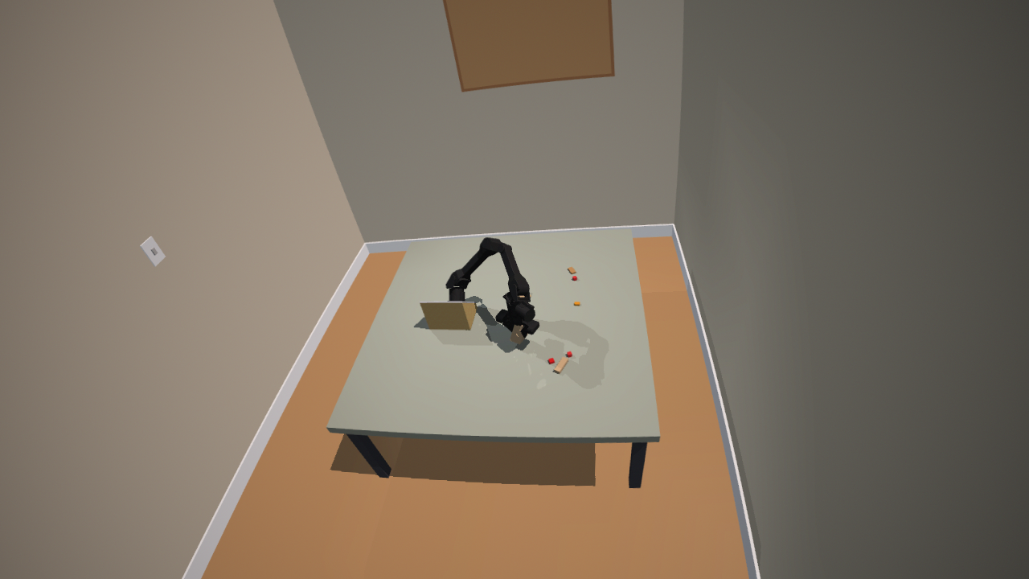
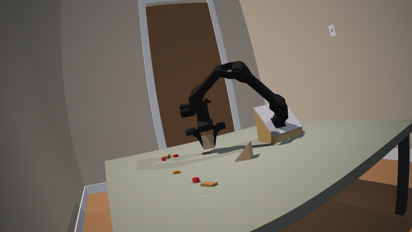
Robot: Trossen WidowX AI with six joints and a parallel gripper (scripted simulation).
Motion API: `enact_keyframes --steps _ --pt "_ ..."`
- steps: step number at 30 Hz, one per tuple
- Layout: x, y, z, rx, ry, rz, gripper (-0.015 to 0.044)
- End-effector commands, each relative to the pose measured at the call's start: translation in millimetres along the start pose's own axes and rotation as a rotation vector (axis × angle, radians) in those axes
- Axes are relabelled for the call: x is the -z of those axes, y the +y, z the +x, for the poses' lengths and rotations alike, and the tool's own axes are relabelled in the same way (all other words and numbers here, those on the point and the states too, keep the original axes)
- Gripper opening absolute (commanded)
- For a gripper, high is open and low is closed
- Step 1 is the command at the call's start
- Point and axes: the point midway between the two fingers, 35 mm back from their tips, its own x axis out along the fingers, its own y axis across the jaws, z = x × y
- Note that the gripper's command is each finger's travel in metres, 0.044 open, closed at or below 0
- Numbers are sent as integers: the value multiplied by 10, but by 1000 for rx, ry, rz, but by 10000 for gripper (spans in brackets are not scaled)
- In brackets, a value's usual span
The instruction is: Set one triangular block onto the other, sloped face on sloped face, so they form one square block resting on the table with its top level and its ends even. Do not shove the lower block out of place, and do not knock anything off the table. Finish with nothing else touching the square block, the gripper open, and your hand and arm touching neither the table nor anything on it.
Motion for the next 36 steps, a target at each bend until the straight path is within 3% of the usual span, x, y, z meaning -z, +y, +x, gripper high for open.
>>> enact_keyframes --steps 1,36 --pt "1 -2 -4 2 -1 5 0" --pt "0 -2 70 -1 0 -1 0"
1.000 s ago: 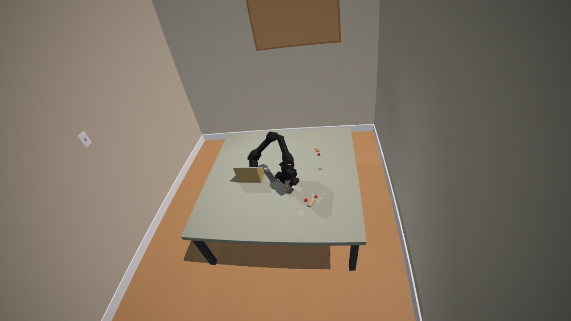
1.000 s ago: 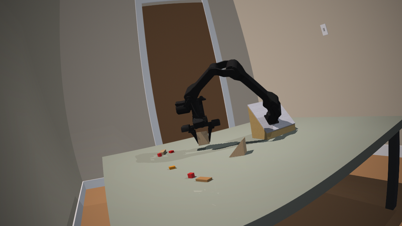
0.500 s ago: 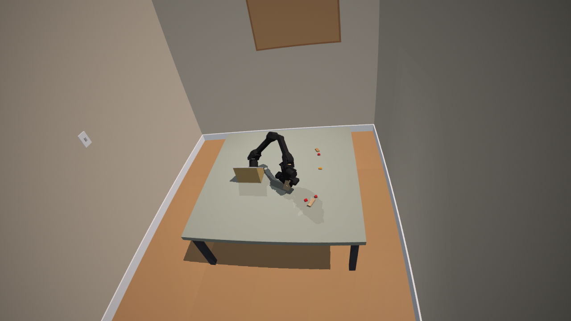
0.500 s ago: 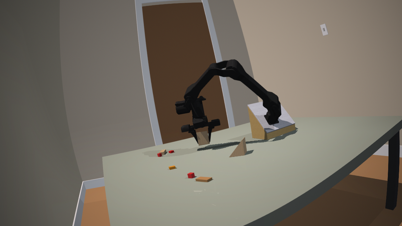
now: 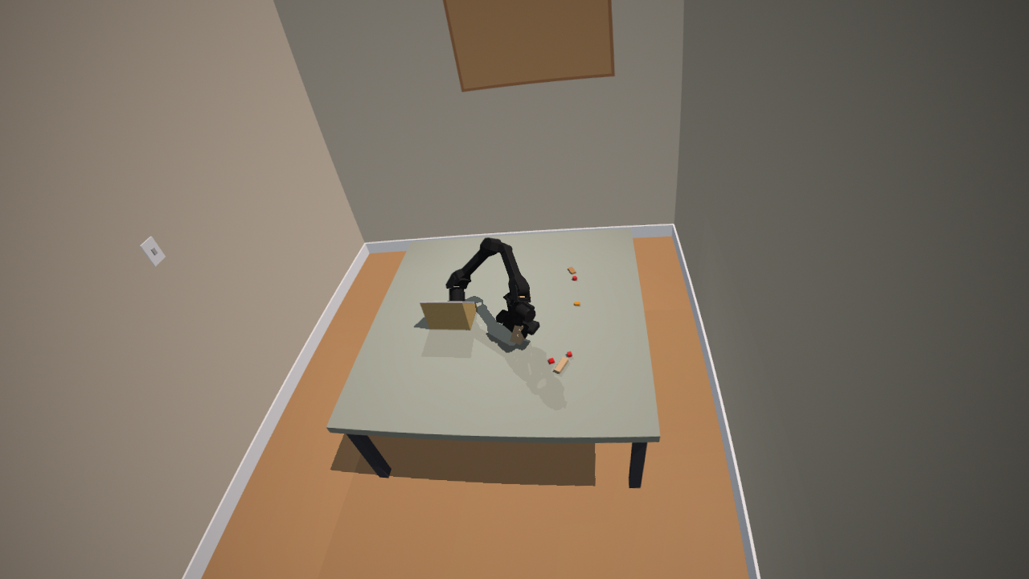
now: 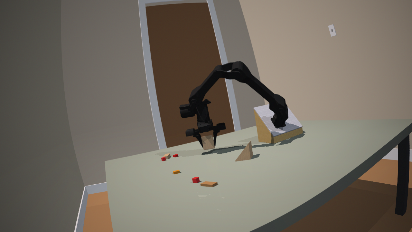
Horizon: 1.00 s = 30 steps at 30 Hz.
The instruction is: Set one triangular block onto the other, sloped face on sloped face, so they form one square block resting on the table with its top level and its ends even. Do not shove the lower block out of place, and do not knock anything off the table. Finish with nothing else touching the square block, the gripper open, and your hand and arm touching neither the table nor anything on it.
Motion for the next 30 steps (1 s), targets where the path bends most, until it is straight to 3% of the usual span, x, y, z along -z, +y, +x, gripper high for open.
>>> enact_keyframes --steps 1,15,30 --pt "2 2 57 0 -3 4 0" --pt "1 4 230 -3 -3 2 0" --pt "-2 3 216 -8 4 -6 394"
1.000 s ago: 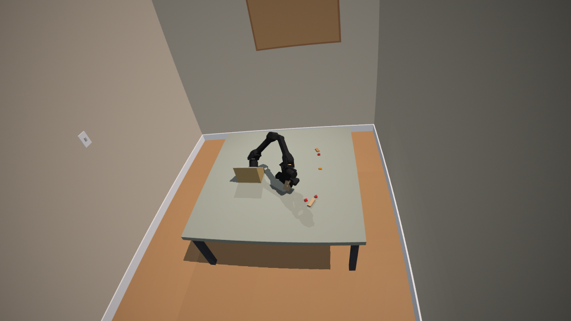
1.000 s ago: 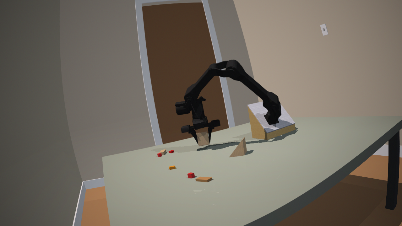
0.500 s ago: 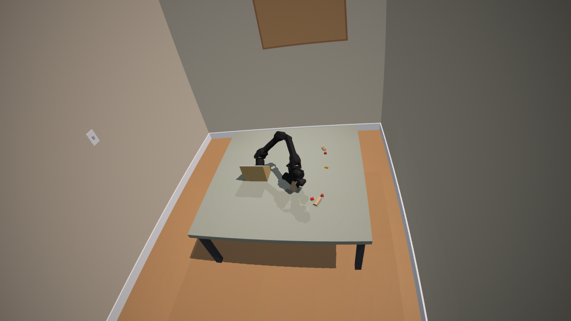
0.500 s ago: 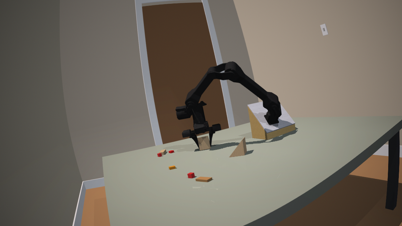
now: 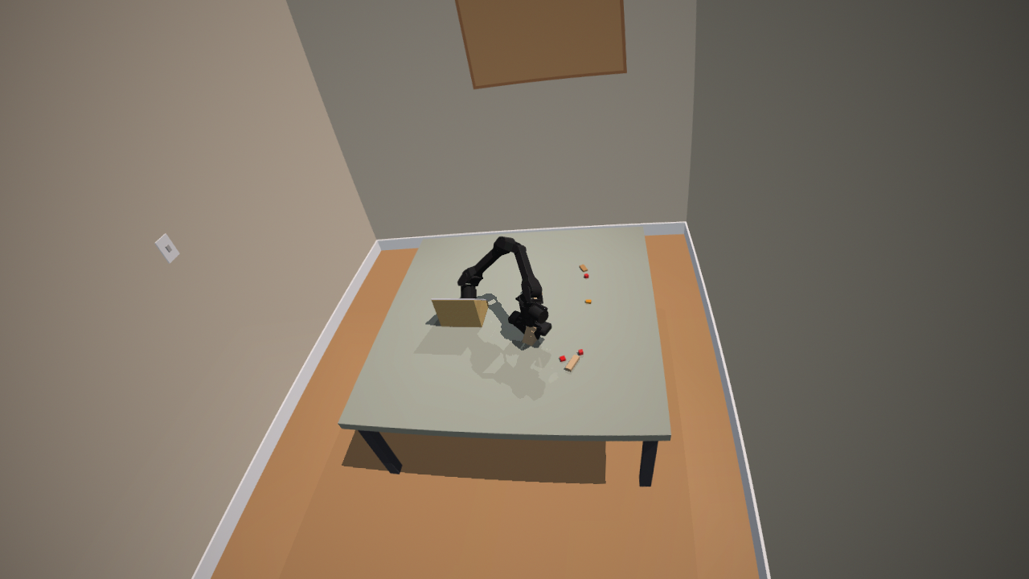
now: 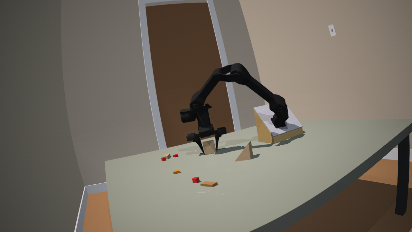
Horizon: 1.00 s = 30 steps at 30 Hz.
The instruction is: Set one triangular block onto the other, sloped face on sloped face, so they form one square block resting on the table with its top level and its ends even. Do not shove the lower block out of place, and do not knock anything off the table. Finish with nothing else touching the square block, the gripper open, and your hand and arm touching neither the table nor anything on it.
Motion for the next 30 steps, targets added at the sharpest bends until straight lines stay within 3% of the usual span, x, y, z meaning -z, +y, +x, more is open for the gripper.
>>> enact_keyframes --steps 1,9,15,25,27,30 --pt "0 -3 -3 0 0 -1 420" --pt "1 -4 -27 1 0 -1 440" --pt "9 8 -604 1 3 1 440" --pt "11 -10 -571 13 -4 6 440" --pt "-53 -8 -557 -9 53 8 440" --pt "-328 0 -580 -54 302 14 440"
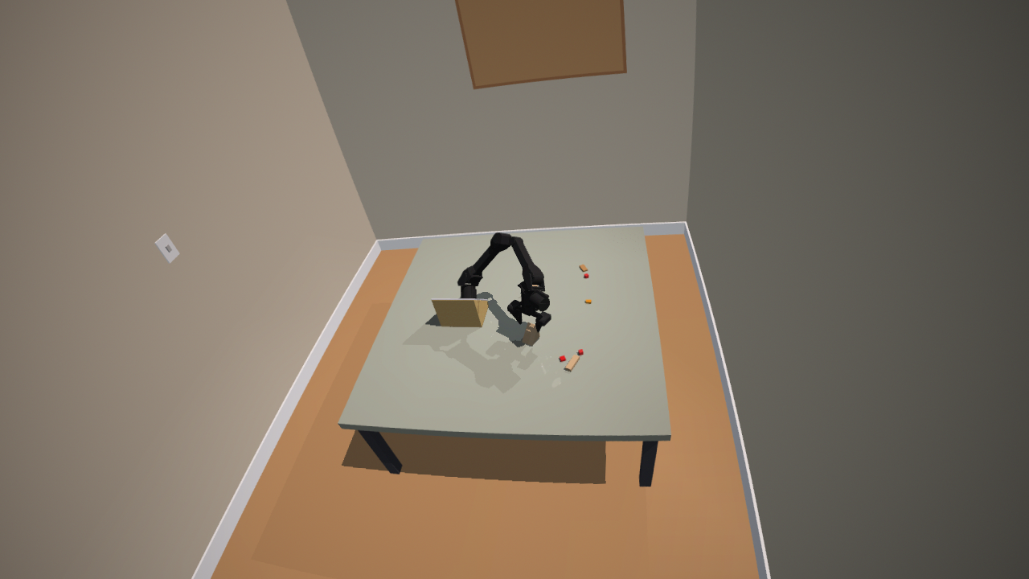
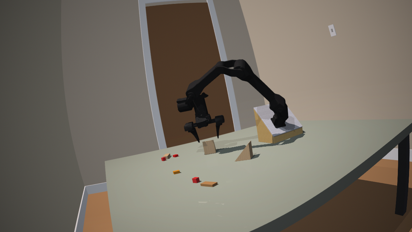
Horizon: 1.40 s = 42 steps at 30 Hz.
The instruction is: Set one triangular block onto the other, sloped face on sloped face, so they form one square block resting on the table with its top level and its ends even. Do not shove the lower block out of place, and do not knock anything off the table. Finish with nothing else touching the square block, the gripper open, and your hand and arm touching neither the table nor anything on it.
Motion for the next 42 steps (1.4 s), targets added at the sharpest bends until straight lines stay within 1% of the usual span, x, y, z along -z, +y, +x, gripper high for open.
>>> enact_keyframes --steps 1,4,6,17,42 --pt "-395 6 -85 -22 275 -15 440" --pt "-705 28 -208 28 515 -13 440" --pt "-782 34 -243 48 567 -13 440" --pt "-777 32 -234 48 567 -13 440" --pt "-562 -22 110 48 567 -13 440"
